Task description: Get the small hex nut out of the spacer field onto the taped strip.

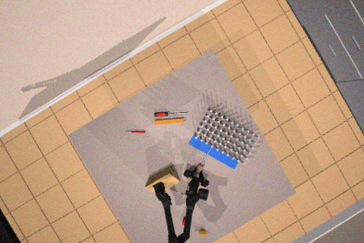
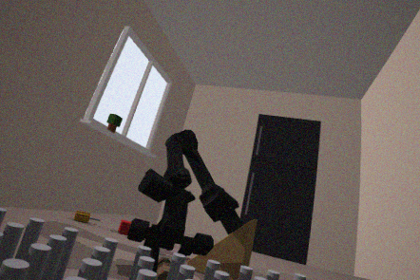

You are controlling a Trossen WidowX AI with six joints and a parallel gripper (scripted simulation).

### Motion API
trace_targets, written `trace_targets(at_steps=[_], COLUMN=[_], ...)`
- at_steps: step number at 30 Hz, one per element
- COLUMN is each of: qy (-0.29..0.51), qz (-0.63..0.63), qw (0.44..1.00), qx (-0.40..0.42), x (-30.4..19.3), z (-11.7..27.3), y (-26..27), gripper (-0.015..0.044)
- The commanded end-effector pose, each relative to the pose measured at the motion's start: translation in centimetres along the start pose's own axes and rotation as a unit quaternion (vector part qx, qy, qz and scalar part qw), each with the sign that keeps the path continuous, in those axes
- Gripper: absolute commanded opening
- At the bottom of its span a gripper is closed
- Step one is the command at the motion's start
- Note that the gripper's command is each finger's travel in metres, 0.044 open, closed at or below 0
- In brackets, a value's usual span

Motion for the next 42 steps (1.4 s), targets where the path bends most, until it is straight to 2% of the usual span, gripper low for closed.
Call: trace_targets(at_steps=[1, 42], qy=[0.001, 0.001], qz=[0.003, 0.000], qw=[1.000, 1.000], qx=[-0.001, 0.002], x=[0.2, -0.6], z=[0.2, 1.8], y=[-0.1, 0.3], gripper=[0.0000, 0.0000])
Point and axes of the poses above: the point midway between the two fingers, 35 mm back from their tips, its own z axis back along the fingers, its own y axis across the jaws, x = y × z, the point moved 8 cm from there along z, back along the fingers, and after that the axes turned 4 degrees about z, right-handed, at the moved point
